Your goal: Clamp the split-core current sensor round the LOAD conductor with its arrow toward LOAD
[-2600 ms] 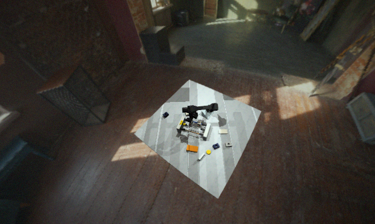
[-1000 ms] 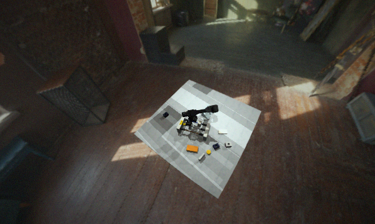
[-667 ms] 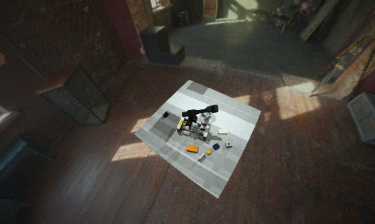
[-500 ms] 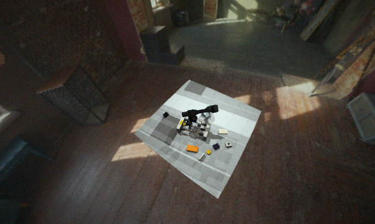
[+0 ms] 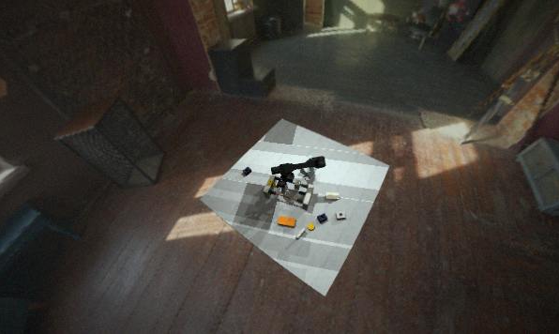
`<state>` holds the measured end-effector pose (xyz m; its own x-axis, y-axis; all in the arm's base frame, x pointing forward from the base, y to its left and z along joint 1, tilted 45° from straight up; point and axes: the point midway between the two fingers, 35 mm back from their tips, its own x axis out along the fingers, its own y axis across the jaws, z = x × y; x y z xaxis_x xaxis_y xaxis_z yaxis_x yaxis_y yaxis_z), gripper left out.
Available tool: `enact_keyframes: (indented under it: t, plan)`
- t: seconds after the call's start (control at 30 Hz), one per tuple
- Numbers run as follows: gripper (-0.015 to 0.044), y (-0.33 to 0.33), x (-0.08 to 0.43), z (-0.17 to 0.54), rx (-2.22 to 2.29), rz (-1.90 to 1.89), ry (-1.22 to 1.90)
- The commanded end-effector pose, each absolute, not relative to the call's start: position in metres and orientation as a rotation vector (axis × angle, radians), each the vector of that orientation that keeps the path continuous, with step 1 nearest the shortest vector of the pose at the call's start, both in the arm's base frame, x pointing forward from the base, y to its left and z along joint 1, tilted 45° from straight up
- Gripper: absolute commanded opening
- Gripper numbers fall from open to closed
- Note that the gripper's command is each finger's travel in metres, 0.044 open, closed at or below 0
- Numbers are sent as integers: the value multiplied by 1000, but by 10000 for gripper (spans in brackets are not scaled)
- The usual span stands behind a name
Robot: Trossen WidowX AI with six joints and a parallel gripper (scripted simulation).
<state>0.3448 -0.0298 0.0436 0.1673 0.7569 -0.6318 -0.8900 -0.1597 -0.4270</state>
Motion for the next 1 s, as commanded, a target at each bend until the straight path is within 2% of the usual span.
enact_keyframes:
  t: [0.0, 0.67, 0.97]
  plan:
    - [0, -31, 345, 44, -941, 1455, 184]
    - [0, -23, 359, 49, -940, 1678, 303]
    - [236, -23, 356, 49, -932, 1641, 284]
